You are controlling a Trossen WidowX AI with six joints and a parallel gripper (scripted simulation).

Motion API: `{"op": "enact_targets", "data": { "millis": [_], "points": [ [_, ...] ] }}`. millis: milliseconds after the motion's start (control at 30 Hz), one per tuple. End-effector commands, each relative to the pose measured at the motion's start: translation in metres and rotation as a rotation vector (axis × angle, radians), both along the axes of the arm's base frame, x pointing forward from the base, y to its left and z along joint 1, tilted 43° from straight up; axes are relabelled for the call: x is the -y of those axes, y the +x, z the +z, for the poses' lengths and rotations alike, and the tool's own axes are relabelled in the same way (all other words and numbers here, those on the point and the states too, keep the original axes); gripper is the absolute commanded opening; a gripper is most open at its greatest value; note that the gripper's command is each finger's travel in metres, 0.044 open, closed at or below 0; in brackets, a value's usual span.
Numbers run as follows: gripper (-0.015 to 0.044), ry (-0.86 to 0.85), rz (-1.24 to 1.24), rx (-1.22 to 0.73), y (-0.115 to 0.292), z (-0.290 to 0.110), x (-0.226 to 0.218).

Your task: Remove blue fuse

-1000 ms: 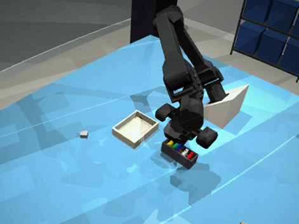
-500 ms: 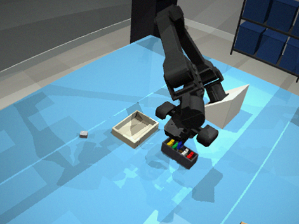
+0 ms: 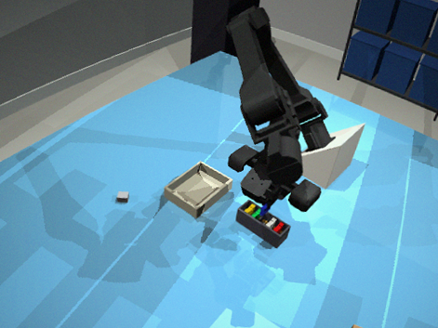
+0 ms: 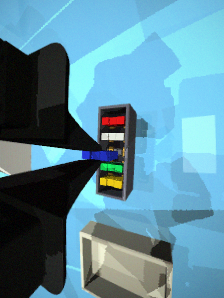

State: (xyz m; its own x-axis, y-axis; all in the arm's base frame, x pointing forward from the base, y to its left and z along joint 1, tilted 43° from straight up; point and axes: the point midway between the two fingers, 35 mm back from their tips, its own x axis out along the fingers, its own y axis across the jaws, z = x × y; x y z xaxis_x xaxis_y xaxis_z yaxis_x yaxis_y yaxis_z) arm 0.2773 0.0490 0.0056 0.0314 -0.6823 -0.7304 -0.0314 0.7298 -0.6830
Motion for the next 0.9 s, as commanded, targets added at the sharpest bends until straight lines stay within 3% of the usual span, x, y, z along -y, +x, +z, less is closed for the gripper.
{"op": "enact_targets", "data": {
  "millis": [0, 433, 867],
  "points": [
    [0.0, 0.005, -0.001, 0.003, 0.0, 0.004, -0.005],
    [0.0, 0.006, -0.001, 0.003, 0.0, 0.016, -0.015],
    [0.0, 0.02, 0.005, 0.003, 0.023, 0.078, 0.048]
  ]
}}
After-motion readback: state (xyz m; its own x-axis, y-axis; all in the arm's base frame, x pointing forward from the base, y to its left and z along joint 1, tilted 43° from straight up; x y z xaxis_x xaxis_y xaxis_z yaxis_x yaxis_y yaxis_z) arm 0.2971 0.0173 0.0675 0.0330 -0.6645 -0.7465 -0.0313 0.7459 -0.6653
